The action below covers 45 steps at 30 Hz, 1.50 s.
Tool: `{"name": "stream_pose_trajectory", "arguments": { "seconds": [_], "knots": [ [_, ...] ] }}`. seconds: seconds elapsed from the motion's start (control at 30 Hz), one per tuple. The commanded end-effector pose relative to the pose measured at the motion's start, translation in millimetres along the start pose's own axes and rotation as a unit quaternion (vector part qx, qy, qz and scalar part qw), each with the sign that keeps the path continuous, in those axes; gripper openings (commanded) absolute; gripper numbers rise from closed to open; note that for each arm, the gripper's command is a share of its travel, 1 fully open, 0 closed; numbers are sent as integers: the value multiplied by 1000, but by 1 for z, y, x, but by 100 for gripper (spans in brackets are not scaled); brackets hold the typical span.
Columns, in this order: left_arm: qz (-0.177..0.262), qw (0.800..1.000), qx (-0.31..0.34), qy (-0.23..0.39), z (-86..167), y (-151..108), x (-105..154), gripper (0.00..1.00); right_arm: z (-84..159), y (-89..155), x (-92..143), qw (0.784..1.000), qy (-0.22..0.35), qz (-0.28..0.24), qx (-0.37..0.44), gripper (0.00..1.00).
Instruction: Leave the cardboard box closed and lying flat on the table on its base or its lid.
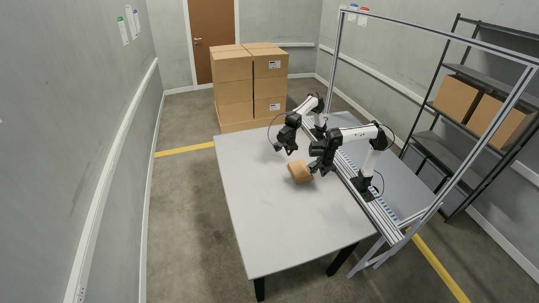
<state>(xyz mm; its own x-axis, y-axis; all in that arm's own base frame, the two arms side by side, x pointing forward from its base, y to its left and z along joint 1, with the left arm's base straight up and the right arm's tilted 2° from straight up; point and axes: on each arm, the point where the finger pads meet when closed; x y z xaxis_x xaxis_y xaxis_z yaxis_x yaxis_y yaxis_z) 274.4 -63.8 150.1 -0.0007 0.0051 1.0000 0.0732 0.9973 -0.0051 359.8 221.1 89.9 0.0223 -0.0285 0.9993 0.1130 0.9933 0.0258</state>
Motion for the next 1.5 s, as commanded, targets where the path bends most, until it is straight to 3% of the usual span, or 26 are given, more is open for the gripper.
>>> {"name": "stream_pose_trajectory", "arguments": {
  "seconds": [0.0,0.4,0.63,0.8,1.07,1.47],
  "knots": [
    [-3,1000,3,-5,0,1,3,1,-3,4,-4,1000,11,5,-11,1],
    [-3,1000,3,-5,0,1,3,1,-24,43,-22,1000,11,6,-12,1],
    [-3,1000,3,-5,0,1,3,1,-28,40,-28,1000,10,7,-17,1],
    [-3,1000,3,-5,0,1,3,1,-26,39,-47,1000,17,12,-15,1],
    [-3,1000,3,-5,0,1,3,1,-27,44,-28,1000,-11,-11,-12,1],
    [-3,1000,3,-5,0,1,3,1,-28,44,-43,1000,-13,-13,-12,1]
  ]
}}
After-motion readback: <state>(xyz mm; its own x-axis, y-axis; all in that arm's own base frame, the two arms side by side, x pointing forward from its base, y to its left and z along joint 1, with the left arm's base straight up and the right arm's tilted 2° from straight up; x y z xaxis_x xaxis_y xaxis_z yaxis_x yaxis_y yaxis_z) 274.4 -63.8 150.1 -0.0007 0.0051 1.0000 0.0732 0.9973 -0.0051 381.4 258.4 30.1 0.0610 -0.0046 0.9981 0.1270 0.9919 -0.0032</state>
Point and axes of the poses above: on each arm, the point where the finger pads meet when closed, its own x axis back along the fingers, its own y axis across the jaws, z = x × y, and after that the axes turned 5 degrees about -x, right-handed
